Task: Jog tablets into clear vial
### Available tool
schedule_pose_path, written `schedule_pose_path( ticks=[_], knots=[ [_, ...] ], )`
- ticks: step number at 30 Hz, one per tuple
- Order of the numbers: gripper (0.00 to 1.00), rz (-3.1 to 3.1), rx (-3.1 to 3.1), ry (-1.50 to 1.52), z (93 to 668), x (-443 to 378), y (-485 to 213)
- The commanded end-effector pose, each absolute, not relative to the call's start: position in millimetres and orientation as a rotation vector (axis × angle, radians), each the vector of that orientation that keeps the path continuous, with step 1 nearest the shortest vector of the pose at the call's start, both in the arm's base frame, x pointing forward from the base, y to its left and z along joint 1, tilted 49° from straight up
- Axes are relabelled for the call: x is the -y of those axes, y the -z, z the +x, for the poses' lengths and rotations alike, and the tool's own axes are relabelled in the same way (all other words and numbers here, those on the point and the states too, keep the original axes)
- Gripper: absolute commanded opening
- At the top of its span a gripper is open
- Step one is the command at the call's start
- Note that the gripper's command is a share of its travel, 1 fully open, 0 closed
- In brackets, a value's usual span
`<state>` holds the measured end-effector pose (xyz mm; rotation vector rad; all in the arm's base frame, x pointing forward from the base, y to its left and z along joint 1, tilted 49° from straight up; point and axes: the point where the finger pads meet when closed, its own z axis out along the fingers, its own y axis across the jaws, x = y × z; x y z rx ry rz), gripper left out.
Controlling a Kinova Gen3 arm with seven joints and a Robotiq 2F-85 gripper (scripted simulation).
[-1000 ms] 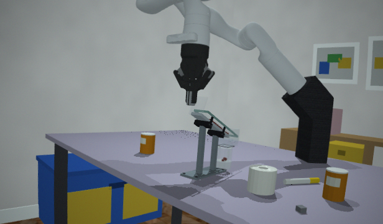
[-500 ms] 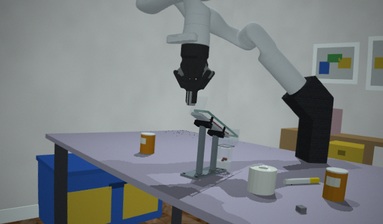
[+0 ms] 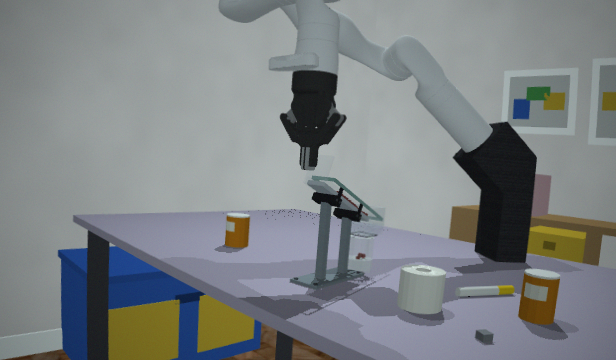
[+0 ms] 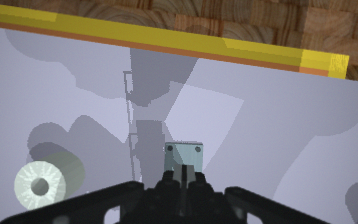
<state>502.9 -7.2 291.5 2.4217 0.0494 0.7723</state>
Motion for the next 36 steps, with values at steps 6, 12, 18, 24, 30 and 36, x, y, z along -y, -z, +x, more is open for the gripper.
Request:
schedule_pose_path(
  ticks=[6, 12, 18, 24, 30, 36],
  knots=[
    [0.00, 2.420, -0.052, -0.771, 492.4, 14.8, -278.4],
    [0.00, 2.420, -0.052, -0.771, 482.4, 22.3, -264.8],
    [0.00, 2.420, -0.052, -0.771, 483.3, 21.6, -266.1],
    [0.00, 2.420, -0.052, -0.771, 494.4, 13.3, -281.2],
    [0.00, 2.420, -0.052, -0.771, 503.8, 6.3, -294.0],
    [0.00, 2.420, -0.052, -0.771, 503.9, 6.2, -294.1]
  ],
)
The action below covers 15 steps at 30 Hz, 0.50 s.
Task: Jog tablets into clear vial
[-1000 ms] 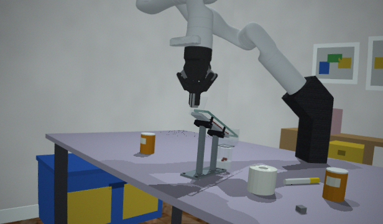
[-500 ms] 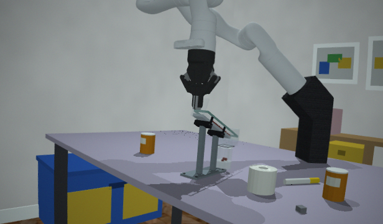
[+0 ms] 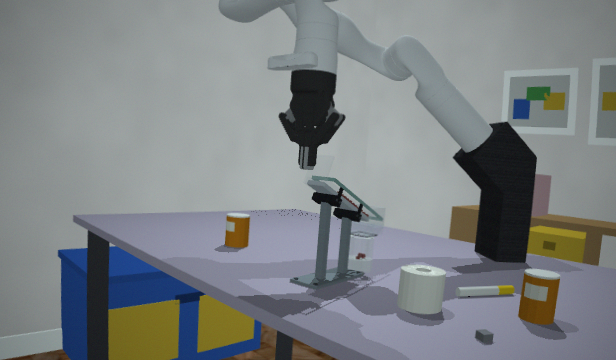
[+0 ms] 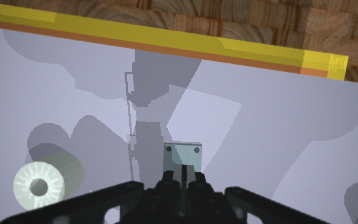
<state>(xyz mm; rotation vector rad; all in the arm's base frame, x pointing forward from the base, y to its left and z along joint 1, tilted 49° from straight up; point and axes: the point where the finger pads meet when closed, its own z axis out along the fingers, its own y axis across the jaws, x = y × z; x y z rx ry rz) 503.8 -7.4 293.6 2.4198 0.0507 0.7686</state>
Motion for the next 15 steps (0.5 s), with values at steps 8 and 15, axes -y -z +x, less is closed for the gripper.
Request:
schedule_pose_path(
  ticks=[8, 15],
  knots=[
    [0.00, 2.420, -0.052, -0.771, 500.7, 8.6, -289.7],
    [0.00, 2.420, -0.052, -0.771, 485.8, 19.8, -269.4]
  ],
)
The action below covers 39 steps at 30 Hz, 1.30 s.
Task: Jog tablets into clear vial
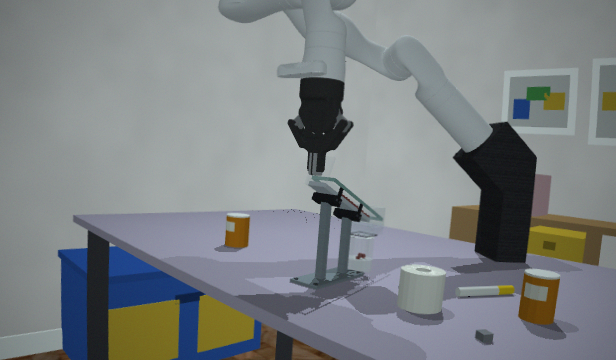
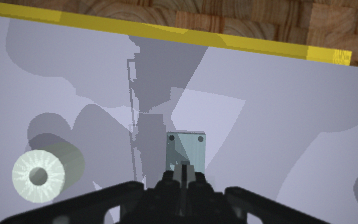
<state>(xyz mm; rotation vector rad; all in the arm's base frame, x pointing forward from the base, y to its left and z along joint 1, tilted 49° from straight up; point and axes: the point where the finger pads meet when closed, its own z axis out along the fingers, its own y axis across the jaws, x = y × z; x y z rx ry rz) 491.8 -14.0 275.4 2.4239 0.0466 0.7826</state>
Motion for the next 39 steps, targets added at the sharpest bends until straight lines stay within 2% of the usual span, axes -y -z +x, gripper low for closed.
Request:
schedule_pose_path(
  ticks=[1, 39],
  knots=[
    [0.00, 2.420, -0.052, -0.771, 485.8, 19.8, -269.4],
    [0.00, 2.420, -0.052, -0.771, 500.4, 8.8, -289.3]
  ],
)
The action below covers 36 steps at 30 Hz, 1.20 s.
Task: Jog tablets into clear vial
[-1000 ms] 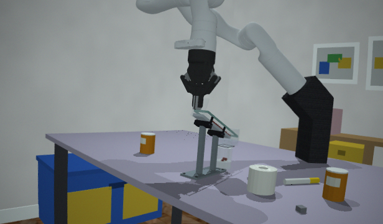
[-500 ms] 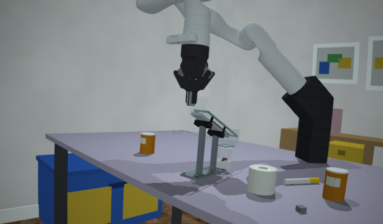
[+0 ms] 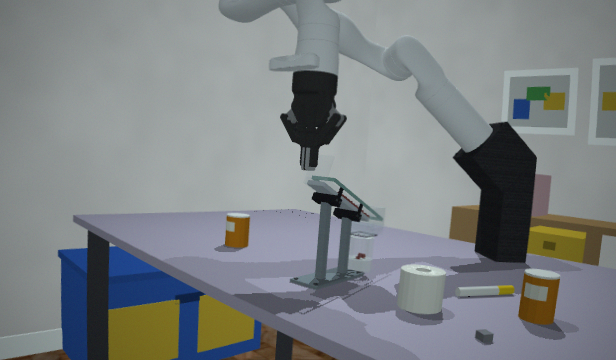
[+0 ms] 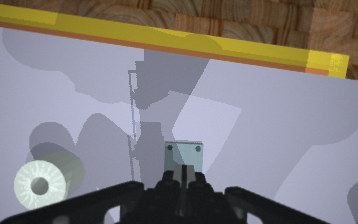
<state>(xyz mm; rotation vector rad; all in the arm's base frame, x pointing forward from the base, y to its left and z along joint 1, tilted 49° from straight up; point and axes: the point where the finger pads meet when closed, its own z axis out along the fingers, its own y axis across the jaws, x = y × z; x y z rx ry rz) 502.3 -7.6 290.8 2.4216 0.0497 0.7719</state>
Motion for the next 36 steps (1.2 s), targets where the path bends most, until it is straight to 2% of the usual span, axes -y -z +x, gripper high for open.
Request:
schedule_pose_path(
  ticks=[1, 19, 36],
  knots=[
    [0.00, 2.420, -0.052, -0.771, 499.1, 9.8, -287.5],
    [0.00, 2.420, -0.052, -0.771, 482.9, 21.9, -265.5],
    [0.00, 2.420, -0.052, -0.771, 503.9, 6.2, -294.1]
  ],
)
